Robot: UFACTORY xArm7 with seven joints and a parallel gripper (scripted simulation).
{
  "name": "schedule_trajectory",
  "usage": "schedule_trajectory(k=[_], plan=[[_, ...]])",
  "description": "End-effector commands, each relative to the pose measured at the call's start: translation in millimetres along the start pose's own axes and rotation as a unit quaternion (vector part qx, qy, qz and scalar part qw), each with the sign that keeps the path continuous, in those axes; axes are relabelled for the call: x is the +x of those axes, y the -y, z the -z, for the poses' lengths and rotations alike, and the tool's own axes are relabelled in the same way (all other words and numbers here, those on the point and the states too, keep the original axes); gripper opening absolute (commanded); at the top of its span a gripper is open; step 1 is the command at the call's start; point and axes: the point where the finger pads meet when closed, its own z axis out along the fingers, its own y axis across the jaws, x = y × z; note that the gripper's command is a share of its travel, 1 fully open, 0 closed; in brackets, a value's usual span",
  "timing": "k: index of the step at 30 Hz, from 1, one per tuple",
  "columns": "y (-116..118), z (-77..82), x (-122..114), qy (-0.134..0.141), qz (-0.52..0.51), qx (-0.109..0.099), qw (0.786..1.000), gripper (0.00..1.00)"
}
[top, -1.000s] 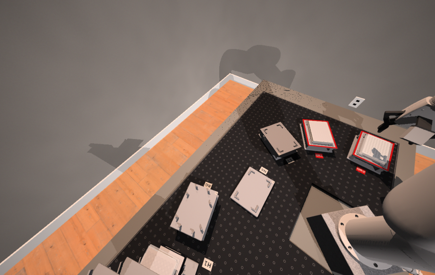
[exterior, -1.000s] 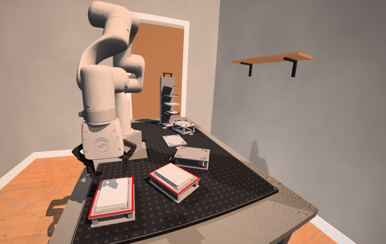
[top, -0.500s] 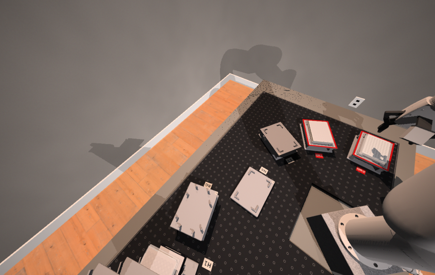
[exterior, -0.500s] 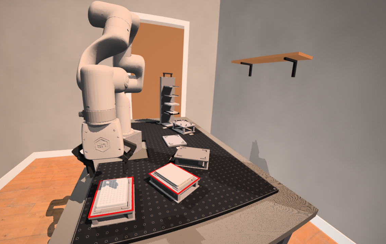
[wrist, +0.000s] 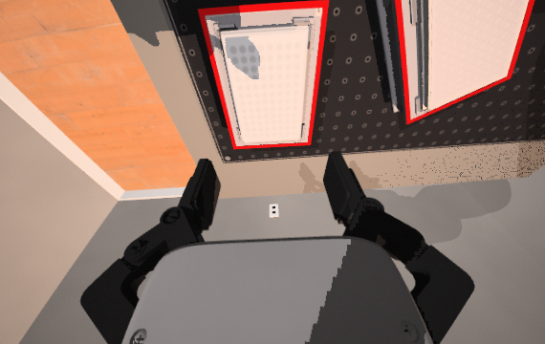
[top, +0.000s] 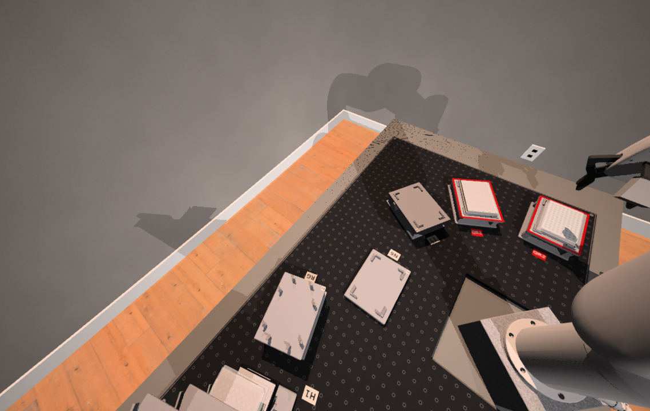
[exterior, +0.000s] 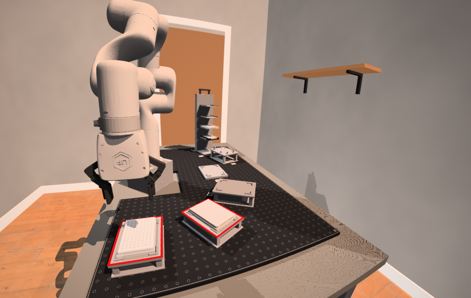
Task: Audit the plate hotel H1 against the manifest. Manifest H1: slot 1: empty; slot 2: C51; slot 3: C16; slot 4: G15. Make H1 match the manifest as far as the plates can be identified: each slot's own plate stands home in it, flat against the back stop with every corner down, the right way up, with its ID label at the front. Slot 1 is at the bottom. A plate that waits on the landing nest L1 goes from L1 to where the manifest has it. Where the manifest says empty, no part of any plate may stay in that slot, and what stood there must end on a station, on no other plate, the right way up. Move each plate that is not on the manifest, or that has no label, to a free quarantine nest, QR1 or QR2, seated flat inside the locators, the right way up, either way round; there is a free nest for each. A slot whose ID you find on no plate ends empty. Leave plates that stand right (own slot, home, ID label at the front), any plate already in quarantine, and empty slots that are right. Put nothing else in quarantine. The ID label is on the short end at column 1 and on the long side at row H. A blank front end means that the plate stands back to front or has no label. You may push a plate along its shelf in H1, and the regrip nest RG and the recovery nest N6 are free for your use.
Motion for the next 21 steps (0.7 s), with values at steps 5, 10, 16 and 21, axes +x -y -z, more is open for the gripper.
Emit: schedule_trajectory(k=[5, 10, 16, 21], plan=[[0, 21.3, -1, 0.002, 0.0, 0.0, 1.0, 1.0], [0, 38.0, -1, 0.002, 0.0, 0.0, 1.0, 1.0], [0, 58.1, -1, 0.002, 0.0, 0.0, 1.0, 1.0], [0, 68.1, -1, 0.002, 0.0, 0.0, 1.0, 1.0]])
